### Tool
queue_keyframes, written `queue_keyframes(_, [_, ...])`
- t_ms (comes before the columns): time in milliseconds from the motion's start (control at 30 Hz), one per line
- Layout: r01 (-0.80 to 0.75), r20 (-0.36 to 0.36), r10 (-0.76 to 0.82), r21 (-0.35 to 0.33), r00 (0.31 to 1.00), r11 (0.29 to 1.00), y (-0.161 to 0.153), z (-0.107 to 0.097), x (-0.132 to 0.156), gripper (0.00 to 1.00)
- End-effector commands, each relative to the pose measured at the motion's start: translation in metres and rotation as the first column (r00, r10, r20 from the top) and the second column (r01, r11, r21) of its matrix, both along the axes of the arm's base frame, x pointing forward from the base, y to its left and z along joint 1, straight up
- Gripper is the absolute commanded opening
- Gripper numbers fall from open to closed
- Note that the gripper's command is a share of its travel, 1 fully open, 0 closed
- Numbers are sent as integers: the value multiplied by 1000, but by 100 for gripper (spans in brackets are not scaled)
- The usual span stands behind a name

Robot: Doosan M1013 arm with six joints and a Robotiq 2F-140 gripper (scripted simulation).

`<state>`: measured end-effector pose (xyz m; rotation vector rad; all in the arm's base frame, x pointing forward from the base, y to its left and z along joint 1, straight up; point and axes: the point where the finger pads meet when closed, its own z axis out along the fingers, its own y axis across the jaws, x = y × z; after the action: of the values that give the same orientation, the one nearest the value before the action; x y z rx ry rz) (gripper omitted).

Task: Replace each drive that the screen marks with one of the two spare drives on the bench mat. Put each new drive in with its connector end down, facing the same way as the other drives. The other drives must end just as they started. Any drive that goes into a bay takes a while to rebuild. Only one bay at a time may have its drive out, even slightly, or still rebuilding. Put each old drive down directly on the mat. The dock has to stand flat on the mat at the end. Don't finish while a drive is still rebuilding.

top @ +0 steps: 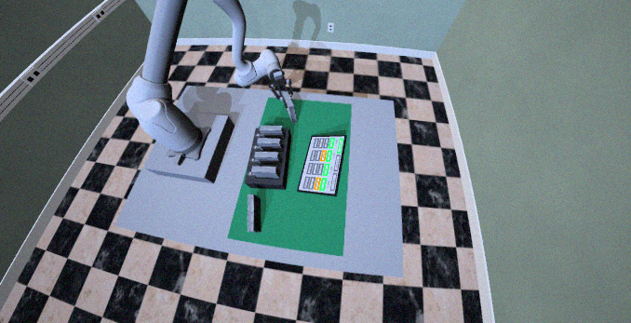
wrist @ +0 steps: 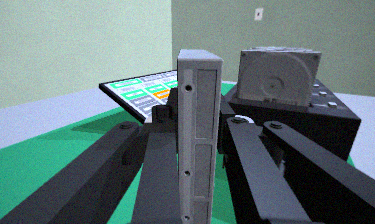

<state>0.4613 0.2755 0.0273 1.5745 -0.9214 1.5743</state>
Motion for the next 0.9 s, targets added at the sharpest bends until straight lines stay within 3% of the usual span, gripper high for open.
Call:
queue_keyframes(0, [0, 1, 0, 1, 1000, 1000, 0, -1, 0, 10])
queue_keyframes(867, [0, 1, 0, 1, 1000, 1000, 0, -13, 0, 10])
